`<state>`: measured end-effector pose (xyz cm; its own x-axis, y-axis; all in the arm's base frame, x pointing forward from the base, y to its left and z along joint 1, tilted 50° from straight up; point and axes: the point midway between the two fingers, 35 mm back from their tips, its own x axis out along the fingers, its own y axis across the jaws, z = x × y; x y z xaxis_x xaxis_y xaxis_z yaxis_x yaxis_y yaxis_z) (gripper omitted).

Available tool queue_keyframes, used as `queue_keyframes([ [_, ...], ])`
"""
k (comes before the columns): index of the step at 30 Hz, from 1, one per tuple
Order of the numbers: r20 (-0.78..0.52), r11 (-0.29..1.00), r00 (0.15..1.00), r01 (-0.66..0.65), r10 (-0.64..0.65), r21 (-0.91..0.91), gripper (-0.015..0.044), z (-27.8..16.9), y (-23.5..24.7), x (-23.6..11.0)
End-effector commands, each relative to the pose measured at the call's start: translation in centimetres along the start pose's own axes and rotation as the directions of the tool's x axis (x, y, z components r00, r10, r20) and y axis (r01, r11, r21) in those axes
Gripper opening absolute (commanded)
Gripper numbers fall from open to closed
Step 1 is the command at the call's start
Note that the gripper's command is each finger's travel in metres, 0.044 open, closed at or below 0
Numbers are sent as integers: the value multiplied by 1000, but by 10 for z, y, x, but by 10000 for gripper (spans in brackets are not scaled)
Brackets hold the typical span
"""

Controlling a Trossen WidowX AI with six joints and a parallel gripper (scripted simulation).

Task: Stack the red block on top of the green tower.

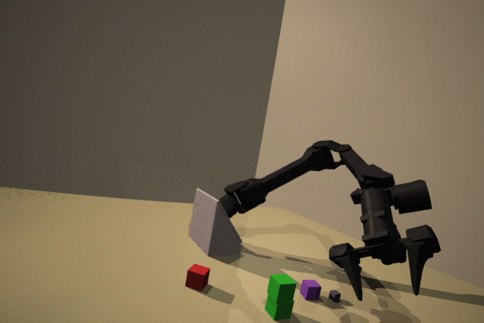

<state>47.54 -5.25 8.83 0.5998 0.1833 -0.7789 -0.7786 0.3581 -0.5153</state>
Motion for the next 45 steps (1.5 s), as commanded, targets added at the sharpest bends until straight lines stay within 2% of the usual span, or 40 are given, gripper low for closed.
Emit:
queue_keyframes([
  [1, -34, 991, 993, -107, 110, 85, 440, -49, 25, 6],
  [11, 4, 888, 933, -344, 360, 304, 440, -145, 101, -3],
  [22, 217, 671, 822, -559, 527, 487, 440, -200, 193, -30],
  [31, 462, 439, 732, -675, 501, 593, 440, -213, 257, -59],
  [39, 467, 434, 730, -677, 499, 594, 440, -211, 258, -61],
  [45, 468, 435, 730, -677, 498, 594, 440, -195, 274, -36],
])
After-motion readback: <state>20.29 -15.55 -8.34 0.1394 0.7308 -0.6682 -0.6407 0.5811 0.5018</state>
